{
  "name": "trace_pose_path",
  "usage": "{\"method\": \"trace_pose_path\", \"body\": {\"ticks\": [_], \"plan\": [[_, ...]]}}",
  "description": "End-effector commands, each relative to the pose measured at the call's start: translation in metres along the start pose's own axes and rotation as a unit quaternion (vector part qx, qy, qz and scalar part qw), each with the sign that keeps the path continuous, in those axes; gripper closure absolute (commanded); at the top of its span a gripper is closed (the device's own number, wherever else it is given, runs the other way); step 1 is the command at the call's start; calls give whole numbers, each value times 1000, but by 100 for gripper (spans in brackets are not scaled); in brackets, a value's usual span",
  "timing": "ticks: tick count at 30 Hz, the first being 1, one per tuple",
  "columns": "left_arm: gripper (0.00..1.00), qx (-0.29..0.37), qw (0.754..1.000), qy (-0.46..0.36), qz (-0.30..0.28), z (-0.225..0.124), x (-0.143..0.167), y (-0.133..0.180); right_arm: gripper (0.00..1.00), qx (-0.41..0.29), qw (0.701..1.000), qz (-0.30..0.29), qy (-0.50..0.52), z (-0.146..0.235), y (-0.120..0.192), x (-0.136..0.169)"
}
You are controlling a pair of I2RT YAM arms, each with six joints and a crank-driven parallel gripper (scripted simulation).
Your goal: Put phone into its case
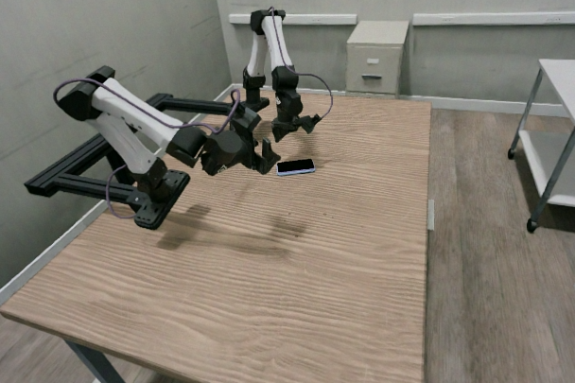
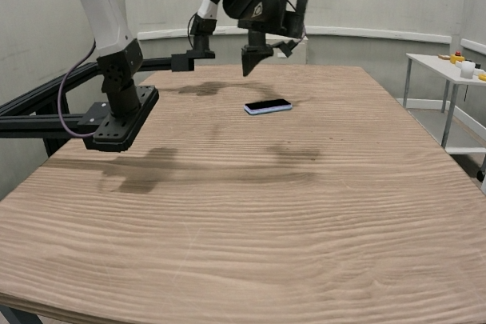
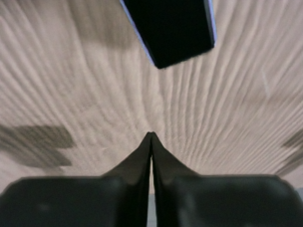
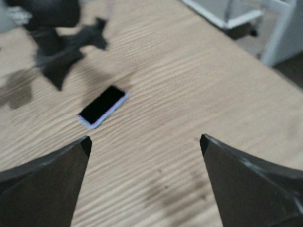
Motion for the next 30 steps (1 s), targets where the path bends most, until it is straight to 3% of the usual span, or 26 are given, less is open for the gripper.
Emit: {"method": "trace_pose_path", "body": {"ticks": [1, 7, 13, 15, 17, 18, 30], "plan": [[100, 8, 994, 102, -33, -24, -24, -12, 0, -51, 996, 50, 48, 24, -7, 5], [100, -4, 982, 189, -7, -33, -36, -50, 0, -148, 982, 79, 90, 70, -26, 24], [100, -16, 982, 188, 5, -33, -35, -59, 0, -162, 978, 84, 99, 79, -31, 27], [76, -15, 982, 187, 4, -34, -35, -59, 0, -159, 979, 85, 99, 78, -30, 28], [76, -15, 982, 187, 4, -34, -35, -59, 0, -159, 979, 85, 99, 78, -30, 28], [63, -15, 982, 187, 4, -34, -35, -59, 0, -159, 979, 84, 99, 78, -30, 27], [63, -20, 982, 186, 3, -32, -37, -86, 0, -160, 979, 85, 96, 78, -30, 28]]}}
Point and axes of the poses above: on each arm, the point where the finger pads meet when closed, its own y axis back along the fingers, its own z axis across the jaws, x = y × z, the point moved 8 cm from there along y, back along the fingers, and after that the axes turned 14 degrees about -y, right-handed, at the moved point
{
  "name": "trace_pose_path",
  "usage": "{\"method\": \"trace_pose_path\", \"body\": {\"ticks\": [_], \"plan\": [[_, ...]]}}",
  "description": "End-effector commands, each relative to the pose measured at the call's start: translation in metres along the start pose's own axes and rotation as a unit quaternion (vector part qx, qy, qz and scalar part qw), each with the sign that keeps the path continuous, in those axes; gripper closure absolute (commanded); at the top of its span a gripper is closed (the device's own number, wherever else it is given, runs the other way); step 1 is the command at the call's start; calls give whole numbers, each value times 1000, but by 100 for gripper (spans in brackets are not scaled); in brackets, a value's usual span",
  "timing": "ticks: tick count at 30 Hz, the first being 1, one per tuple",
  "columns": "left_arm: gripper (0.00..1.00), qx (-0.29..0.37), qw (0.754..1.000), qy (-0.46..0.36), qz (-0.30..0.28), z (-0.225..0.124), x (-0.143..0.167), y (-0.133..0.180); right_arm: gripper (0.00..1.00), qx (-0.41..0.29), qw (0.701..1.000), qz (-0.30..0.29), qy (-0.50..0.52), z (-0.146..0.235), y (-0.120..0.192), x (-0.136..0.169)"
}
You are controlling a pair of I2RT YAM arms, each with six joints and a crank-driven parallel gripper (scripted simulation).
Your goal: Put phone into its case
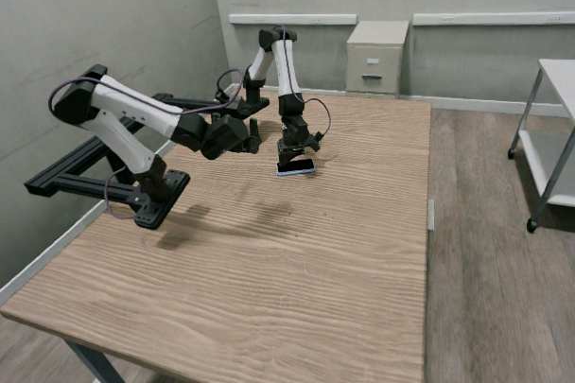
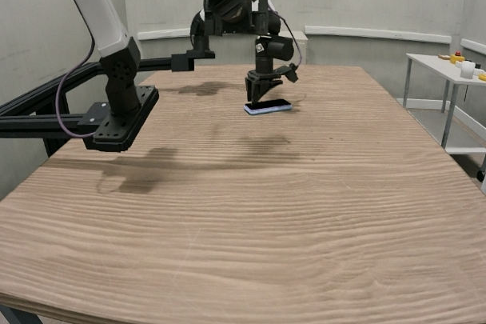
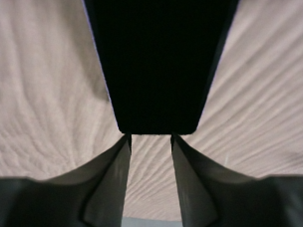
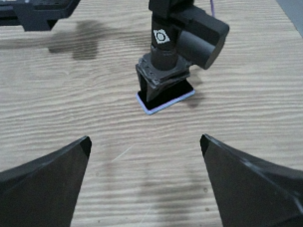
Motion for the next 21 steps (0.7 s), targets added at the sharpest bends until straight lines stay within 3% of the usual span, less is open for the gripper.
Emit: {"method": "trace_pose_path", "body": {"ticks": [1, 21], "plan": [[63, 13, 1000, 0, -15, -9, -7, -4, 0, -1, 1000, -3, 11, 0, 0, -5], [63, 8, 1000, 2, -13, -6, -5, -28, 0, -1, 1000, -2, 10, 0, 0, -5]]}}
Point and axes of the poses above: on each arm, the point where the finger pads meet when closed, its own y axis back along the fingers, its own z axis across the jaws, x = y × z, the point moved 8 cm from there along y, back along the fingers, and after that the axes turned 14 degrees about -y, right-handed, at the moved point
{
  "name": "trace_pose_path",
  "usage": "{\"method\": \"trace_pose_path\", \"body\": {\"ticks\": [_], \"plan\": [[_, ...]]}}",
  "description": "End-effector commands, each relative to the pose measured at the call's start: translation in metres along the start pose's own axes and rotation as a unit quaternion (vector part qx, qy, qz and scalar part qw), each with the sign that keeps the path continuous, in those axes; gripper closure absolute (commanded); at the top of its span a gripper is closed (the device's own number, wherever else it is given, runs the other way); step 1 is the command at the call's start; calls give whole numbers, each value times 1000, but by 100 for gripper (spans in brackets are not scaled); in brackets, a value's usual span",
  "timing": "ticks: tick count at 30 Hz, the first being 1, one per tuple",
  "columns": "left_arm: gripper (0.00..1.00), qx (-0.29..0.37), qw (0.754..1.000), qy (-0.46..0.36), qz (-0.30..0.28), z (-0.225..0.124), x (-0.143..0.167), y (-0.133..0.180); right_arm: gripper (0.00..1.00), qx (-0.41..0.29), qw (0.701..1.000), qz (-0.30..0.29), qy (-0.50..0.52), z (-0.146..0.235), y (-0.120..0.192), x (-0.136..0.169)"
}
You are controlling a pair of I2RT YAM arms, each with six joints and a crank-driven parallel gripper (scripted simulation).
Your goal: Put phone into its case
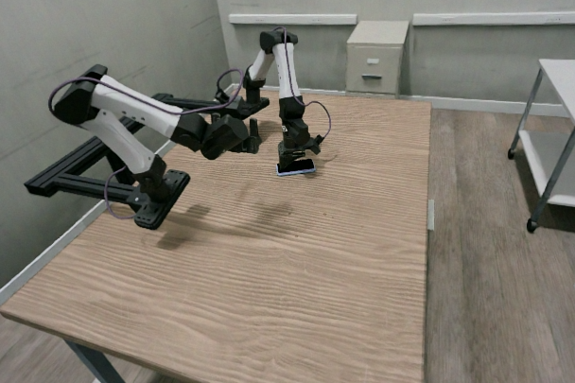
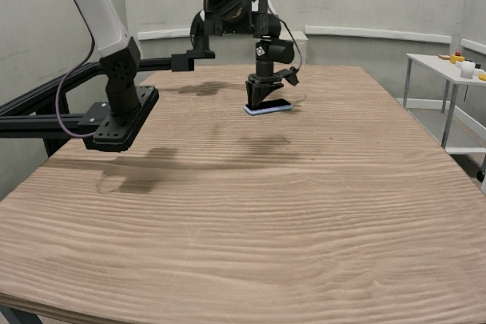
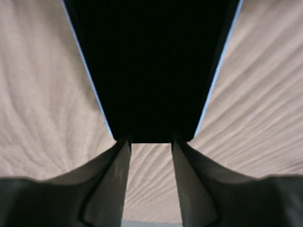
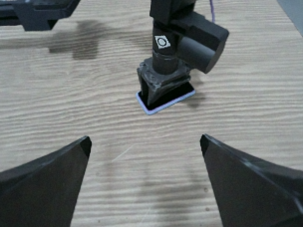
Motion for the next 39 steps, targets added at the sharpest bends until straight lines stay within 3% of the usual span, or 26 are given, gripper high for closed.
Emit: {"method": "trace_pose_path", "body": {"ticks": [1, 29, 34, 37, 39], "plan": [[63, 0, 1000, 6, -11, -2, -3, -20, 0, -1, 1000, -3, 10, 0, 0, -5], [63, 8, 1000, 6, -16, -4, -7, -45, 0, -1, 1000, -3, 10, 0, 0, -5], [63, 1, 1000, 6, -16, -4, -1, -29, 0, -1, 1000, -3, 10, 0, 0, -5], [63, 0, 1000, 6, -25, -7, -1, 12, 0, -1, 1000, -2, 10, 0, 0, -5], [63, 0, 1000, 6, -26, -6, -1, 19, 0, -1, 1000, -2, 10, 0, 0, -5]]}}
Point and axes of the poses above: on each arm, the point where the finger pads meet when closed, its own y axis back along the fingers, its own z axis across the jaws, x = y × z, the point moved 8 cm from there along y, back along the fingers, and after that the axes turned 14 degrees about -y, right-handed, at the moved point
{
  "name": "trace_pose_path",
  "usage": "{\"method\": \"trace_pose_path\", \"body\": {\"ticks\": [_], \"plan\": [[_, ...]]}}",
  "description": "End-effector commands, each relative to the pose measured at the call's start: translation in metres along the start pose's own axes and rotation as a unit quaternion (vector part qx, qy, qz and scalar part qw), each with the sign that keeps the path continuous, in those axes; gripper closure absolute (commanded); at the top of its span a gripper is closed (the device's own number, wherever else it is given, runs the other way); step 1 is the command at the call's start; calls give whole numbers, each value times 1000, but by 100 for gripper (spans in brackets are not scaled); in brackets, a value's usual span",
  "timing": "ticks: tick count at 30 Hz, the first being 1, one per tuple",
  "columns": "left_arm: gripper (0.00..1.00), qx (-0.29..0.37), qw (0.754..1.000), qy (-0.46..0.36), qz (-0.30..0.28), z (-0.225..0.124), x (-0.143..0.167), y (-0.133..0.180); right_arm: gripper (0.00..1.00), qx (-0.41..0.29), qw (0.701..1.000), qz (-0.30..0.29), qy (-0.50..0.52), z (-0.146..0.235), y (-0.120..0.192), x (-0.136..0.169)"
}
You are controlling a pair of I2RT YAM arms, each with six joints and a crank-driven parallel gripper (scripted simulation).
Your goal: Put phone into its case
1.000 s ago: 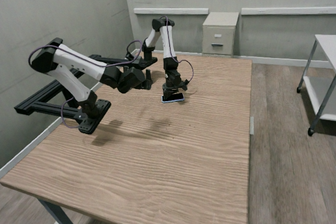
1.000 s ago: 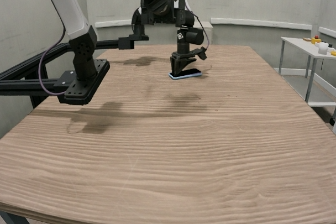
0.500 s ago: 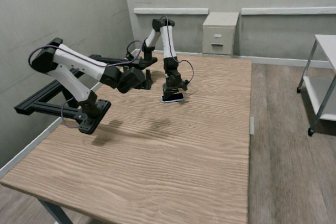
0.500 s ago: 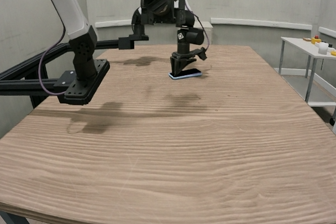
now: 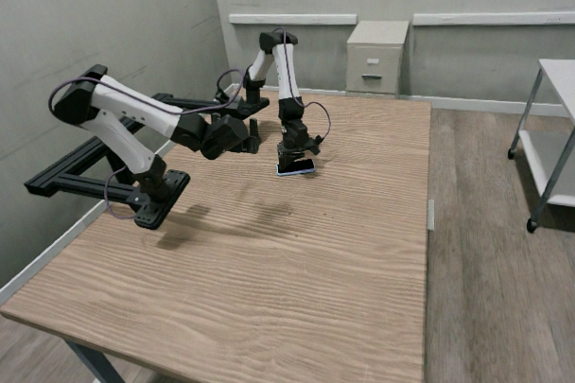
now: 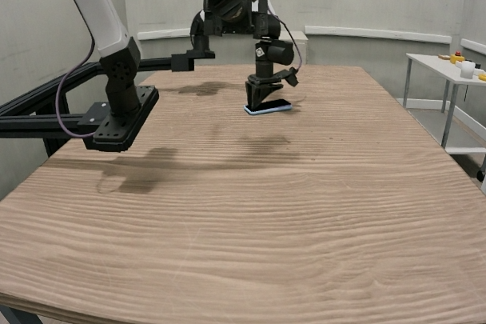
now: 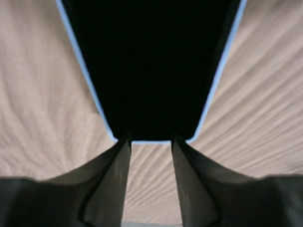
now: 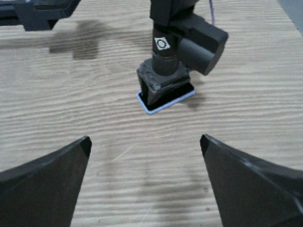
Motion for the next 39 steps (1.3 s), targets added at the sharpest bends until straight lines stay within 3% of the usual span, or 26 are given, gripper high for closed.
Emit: {"method": "trace_pose_path", "body": {"ticks": [1, 16, 21, 27, 39], "plan": [[63, 5, 1000, 7, -25, -5, -3, 22, 0, -1, 1000, -3, 10, 0, 0, -5], [63, 6, 1000, 5, -24, -4, -5, 22, 0, 2, 1000, -3, 14, 0, 1, -7], [63, 4, 1000, -9, -21, 0, -18, 27, 0, 29, 999, 0, 14, -12, -7, -4], [63, 11, 1000, -8, -22, 6, -48, 37, 0, 93, 995, -13, 18, -34, -33, -7], [63, 2, 1000, -12, -9, 23, -90, 39, 0, 130, 991, -40, -10, -34, -83, 6]]}}
Point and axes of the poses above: on each arm, the point where the finger pads meet when closed, its own y axis back along the fingers, its own z axis across the jaws, x = y × z, the point moved 8 cm from there along y, back along the fingers, and after that the axes turned 14 degrees about -y, right-handed, at the moved point
